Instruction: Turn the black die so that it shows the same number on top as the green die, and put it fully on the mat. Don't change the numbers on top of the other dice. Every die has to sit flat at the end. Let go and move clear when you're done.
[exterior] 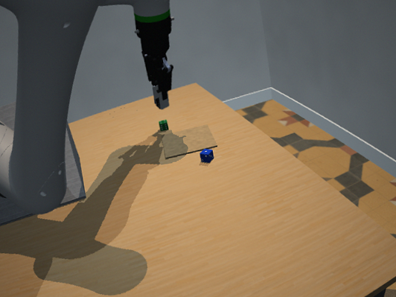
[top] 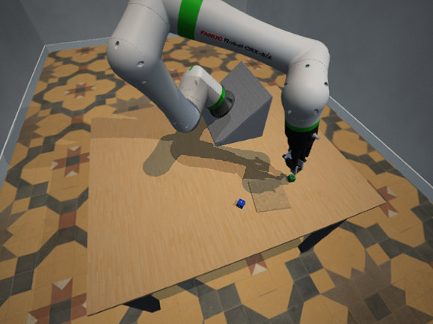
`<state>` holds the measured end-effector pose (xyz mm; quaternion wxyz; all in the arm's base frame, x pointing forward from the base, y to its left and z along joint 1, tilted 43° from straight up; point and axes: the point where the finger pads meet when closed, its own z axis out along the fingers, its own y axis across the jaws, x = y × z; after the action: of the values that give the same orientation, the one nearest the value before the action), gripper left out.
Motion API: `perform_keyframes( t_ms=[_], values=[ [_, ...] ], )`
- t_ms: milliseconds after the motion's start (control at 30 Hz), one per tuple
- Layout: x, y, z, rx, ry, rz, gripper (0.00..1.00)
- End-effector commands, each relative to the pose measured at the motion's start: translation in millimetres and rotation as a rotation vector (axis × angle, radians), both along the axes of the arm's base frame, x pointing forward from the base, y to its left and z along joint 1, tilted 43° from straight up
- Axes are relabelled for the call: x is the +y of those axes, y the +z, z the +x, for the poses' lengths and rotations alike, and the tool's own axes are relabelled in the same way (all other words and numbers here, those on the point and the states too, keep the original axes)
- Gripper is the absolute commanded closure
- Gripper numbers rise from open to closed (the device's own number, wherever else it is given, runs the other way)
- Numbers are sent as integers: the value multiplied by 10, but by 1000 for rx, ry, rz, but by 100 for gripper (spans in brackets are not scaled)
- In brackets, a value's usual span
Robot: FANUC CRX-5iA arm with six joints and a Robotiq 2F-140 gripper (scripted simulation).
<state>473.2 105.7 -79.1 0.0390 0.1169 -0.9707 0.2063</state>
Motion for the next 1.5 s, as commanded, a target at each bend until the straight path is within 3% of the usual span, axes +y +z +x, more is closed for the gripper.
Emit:
perform_keyframes(
  t_ms=[0, 300, 400, 433, 467, 800, 833, 967, 1000, 1133, 1467],
  values=[
    [364, -315, -131, 30, 74, 155, 87],
    [1054, -648, -262, -3, 197, 415, 87],
    [1072, -654, -264, -5, 200, 422, 87],
    [1307, -710, -266, -42, 243, 506, 87],
    [1374, -720, -261, -56, 255, 530, 87],
    [1844, -686, -108, -236, 357, 698, 87],
    [1904, -649, -50, -287, 376, 721, 87],
    [1931, -622, -8, -322, 388, 732, 87],
    [1960, -538, 105, -414, 415, 746, 87],
    [1927, -440, 224, -508, 437, 741, 87],
    [1542, -131, 505, -753, 474, 630, 87]
  ],
)
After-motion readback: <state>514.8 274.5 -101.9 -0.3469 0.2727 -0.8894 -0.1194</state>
